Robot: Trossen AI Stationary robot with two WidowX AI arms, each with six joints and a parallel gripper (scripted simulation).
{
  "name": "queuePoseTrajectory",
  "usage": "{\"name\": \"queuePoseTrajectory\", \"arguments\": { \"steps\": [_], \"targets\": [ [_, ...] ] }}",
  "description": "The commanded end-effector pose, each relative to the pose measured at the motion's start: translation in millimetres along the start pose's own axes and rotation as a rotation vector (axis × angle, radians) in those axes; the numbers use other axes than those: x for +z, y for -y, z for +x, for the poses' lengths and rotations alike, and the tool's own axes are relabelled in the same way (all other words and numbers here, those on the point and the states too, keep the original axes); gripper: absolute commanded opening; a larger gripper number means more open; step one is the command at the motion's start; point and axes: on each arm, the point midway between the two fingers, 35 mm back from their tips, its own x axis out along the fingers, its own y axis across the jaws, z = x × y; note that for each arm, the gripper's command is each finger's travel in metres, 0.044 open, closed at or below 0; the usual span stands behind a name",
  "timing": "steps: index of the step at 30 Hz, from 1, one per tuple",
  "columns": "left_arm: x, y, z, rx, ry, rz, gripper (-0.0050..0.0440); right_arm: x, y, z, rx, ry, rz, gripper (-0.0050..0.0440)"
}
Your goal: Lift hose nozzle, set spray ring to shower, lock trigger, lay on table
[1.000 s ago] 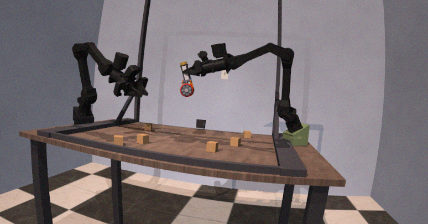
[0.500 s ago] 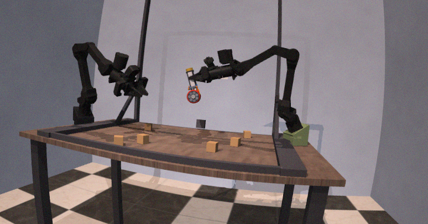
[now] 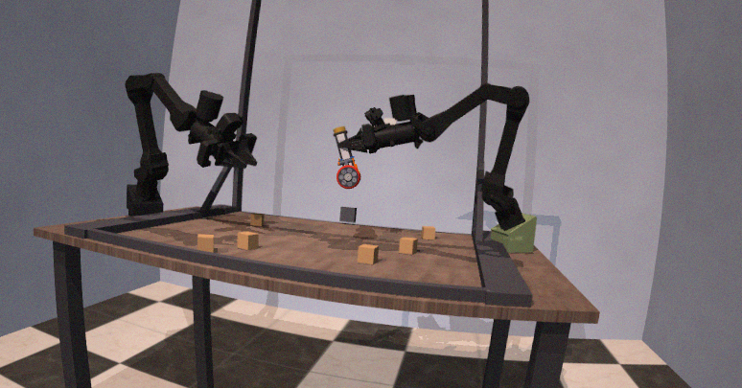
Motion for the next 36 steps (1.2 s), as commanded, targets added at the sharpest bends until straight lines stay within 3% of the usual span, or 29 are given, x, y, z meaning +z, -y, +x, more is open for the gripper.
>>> {"name": "queuePoseTrajectory", "arguments": {
  "steps": [1, 5, 36],
  "targets": [
    [8, -8, -12, 0.013, 0.048, -0.001, 0.0170, 7, 1, -2, -0.005, 0.020, 0.004, 0.0173],
    [-3, -10, -20, 0.017, 0.048, 0.007, 0.0170, 7, 1, -2, -0.005, 0.020, 0.004, 0.0173],
    [-2, -8, -16, 0.017, 0.051, 0.004, 0.0170, 7, 1, -2, -0.005, 0.020, 0.004, 0.0173]
  ]
}}
